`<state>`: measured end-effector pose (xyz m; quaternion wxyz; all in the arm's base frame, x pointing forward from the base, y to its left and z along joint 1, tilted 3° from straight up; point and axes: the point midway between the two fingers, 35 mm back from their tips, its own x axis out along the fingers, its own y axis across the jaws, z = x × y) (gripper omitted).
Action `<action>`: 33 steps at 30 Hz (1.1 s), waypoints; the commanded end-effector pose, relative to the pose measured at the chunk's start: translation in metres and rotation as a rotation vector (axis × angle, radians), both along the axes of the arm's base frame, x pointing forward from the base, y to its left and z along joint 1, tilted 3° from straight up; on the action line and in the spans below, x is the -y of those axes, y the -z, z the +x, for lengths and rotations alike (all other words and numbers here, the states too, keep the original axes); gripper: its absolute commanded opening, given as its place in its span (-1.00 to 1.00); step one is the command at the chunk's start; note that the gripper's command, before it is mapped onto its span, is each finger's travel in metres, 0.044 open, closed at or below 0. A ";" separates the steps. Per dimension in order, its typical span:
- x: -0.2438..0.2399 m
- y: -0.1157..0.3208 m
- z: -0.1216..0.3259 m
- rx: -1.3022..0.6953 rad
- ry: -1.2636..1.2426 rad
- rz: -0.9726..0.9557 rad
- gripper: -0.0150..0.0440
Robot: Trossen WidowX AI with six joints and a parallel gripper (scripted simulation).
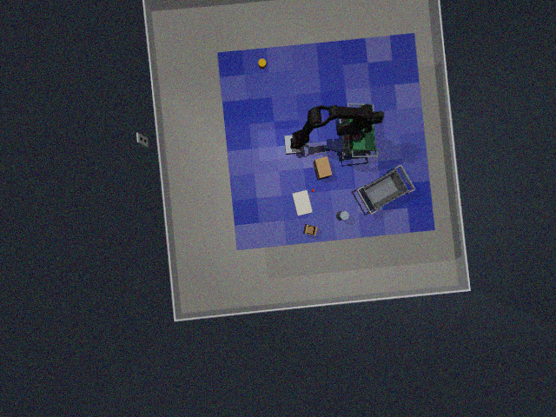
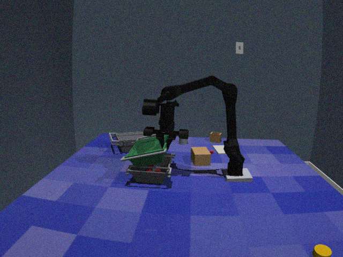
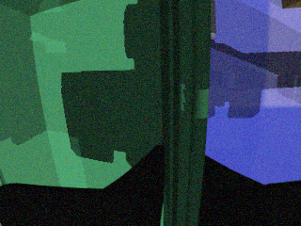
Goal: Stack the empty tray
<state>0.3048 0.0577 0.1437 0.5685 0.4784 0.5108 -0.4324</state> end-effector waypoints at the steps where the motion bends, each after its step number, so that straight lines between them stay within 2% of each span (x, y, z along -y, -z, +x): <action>1: 0.000 0.000 0.000 -0.001 0.000 0.000 -0.49; 33: 0.001 0.013 -0.008 -0.028 0.004 -0.004 -0.49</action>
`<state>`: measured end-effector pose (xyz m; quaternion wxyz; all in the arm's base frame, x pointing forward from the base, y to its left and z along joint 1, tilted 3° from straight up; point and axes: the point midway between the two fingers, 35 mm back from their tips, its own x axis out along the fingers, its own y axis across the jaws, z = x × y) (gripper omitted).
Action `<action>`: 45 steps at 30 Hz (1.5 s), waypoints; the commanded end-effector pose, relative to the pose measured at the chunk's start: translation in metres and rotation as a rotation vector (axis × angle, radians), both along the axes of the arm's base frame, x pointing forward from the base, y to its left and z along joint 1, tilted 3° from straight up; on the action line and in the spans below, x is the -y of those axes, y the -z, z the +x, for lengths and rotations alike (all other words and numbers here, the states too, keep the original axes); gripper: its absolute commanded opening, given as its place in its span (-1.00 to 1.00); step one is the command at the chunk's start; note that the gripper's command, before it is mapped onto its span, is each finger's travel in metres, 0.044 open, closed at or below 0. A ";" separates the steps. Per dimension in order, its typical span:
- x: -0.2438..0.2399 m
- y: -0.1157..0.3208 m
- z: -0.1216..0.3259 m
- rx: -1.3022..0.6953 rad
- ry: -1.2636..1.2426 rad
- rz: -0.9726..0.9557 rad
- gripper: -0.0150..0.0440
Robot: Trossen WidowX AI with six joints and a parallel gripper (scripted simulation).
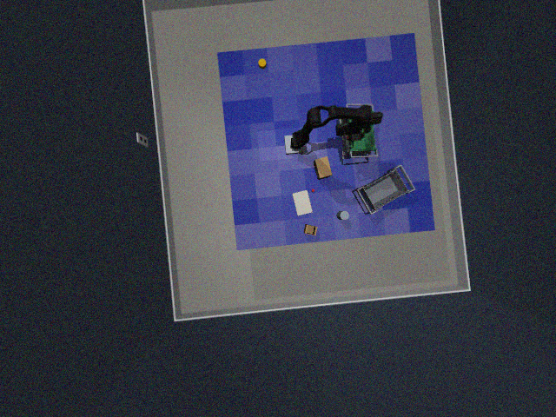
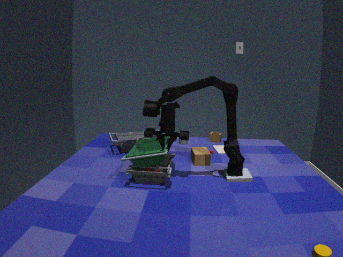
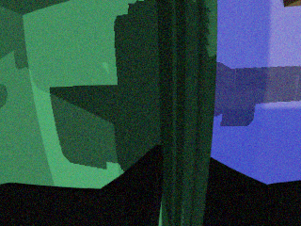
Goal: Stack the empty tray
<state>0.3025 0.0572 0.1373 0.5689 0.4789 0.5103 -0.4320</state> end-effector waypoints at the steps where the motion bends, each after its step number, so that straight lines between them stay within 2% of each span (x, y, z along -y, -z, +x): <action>1: 0.000 0.006 -0.005 -0.030 0.003 -0.005 -0.49; 37: 0.000 0.001 0.000 -0.001 0.000 0.000 -0.49; 45: 0.001 0.012 -0.007 -0.027 0.003 -0.004 -0.49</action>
